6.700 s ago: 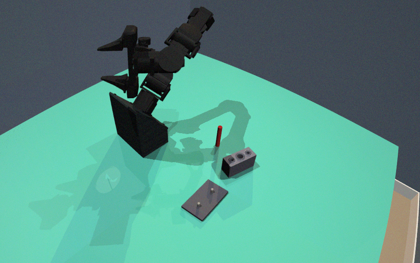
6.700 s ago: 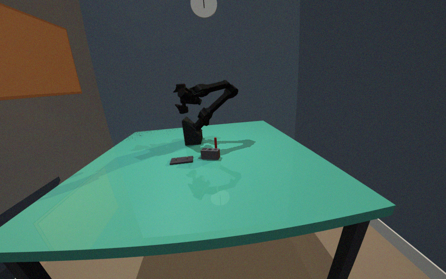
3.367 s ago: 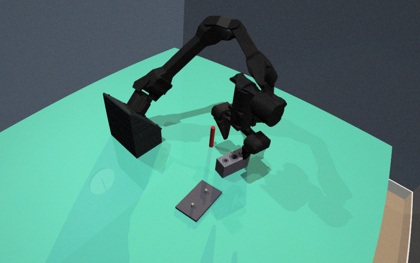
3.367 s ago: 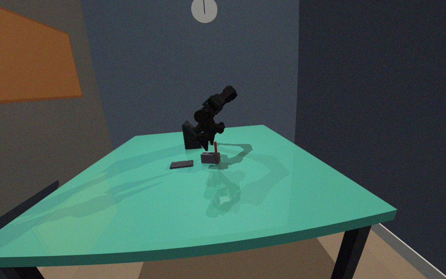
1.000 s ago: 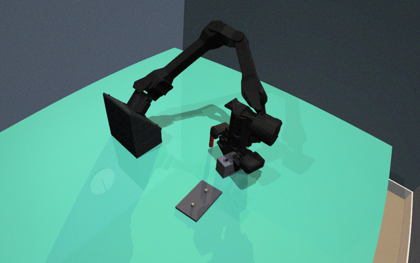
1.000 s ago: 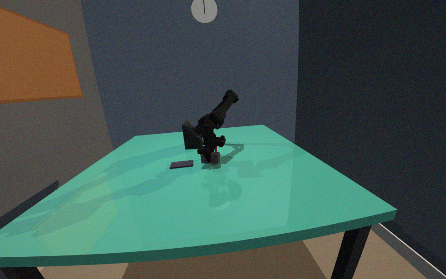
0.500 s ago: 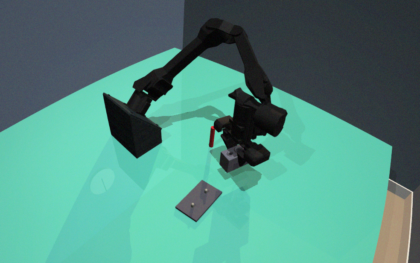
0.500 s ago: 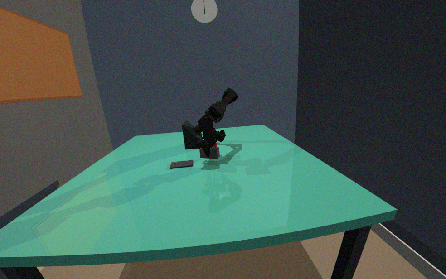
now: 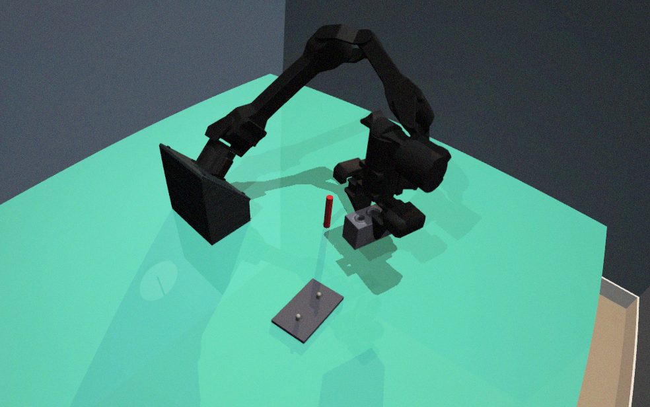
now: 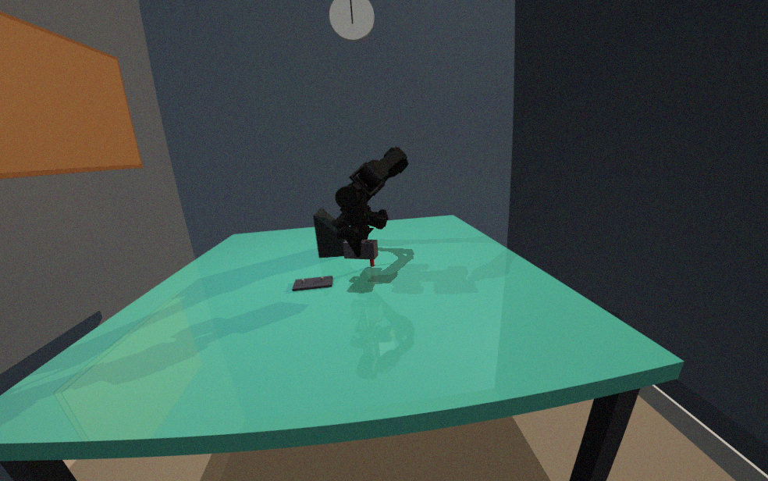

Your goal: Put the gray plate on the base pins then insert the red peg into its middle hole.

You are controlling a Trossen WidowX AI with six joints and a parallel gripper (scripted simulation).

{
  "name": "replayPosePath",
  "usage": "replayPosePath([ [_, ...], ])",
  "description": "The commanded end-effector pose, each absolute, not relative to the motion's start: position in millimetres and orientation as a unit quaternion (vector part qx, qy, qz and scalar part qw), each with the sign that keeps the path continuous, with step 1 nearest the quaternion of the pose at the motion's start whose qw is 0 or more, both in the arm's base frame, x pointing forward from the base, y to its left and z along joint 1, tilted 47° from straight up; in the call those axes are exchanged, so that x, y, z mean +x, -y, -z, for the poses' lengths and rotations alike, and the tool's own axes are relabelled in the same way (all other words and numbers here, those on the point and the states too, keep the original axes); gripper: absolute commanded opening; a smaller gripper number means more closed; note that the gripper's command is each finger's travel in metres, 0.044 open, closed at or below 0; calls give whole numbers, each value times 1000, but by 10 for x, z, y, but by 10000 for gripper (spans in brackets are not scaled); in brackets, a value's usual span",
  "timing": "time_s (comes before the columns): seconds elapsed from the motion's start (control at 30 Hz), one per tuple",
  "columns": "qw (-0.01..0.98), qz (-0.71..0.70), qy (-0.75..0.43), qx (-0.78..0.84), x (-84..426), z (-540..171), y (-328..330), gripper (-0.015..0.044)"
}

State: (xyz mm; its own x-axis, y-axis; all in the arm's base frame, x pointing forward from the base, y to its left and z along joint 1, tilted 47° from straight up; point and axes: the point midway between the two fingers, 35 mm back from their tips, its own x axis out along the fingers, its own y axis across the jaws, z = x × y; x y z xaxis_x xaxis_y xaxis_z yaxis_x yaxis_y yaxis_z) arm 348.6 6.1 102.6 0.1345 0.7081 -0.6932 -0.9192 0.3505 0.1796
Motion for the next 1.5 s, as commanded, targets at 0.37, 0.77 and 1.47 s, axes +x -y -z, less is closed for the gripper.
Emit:
replayPosePath([
  [0.37,732,-562,-356,-147,3355,-1385,222,0],
  [0.77,728,-572,-343,-162,3380,-1255,344,0],
  [1.47,714,-593,-303,-214,3468,-615,582,0],
])
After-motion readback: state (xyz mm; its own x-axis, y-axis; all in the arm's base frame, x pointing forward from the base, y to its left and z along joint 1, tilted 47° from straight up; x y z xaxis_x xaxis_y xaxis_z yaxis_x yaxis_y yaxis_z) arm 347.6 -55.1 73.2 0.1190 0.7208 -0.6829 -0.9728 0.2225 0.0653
